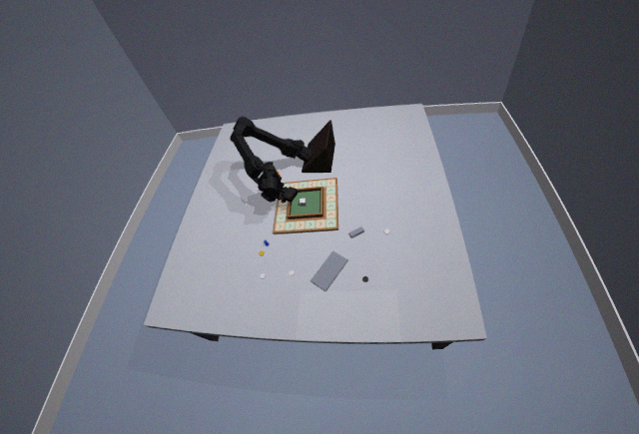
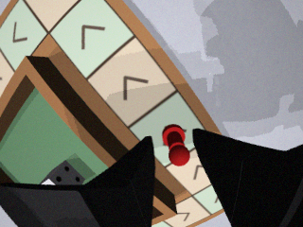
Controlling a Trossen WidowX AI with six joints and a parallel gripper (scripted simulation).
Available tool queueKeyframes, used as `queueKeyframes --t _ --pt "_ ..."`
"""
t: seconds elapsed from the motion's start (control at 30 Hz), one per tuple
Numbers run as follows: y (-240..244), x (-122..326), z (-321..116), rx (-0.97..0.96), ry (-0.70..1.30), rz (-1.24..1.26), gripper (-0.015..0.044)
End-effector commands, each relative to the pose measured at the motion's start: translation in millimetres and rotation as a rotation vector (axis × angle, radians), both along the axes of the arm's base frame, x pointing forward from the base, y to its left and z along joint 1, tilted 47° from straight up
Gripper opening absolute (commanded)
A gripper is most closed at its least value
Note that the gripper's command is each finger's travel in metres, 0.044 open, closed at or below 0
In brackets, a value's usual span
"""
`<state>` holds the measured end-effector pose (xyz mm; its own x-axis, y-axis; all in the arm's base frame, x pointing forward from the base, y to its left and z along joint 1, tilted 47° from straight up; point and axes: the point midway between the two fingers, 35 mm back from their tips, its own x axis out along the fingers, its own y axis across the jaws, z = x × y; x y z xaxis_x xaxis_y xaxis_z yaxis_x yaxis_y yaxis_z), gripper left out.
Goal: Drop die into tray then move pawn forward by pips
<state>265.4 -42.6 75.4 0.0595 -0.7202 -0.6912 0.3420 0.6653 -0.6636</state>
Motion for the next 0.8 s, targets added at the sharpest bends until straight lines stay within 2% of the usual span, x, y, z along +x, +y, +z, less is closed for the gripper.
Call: queueKeyframes --t 0.0,0.3,0.77 --pt "-1.5 -1.3 -0.7 -0.005 0.004 0.004 0.0062" --pt "-1.5 -1.3 -0.7 -0.005 0.004 0.004 0.0002" --pt "49.8 2.0 41.2 0.009 0.024 0.071 0.0000"
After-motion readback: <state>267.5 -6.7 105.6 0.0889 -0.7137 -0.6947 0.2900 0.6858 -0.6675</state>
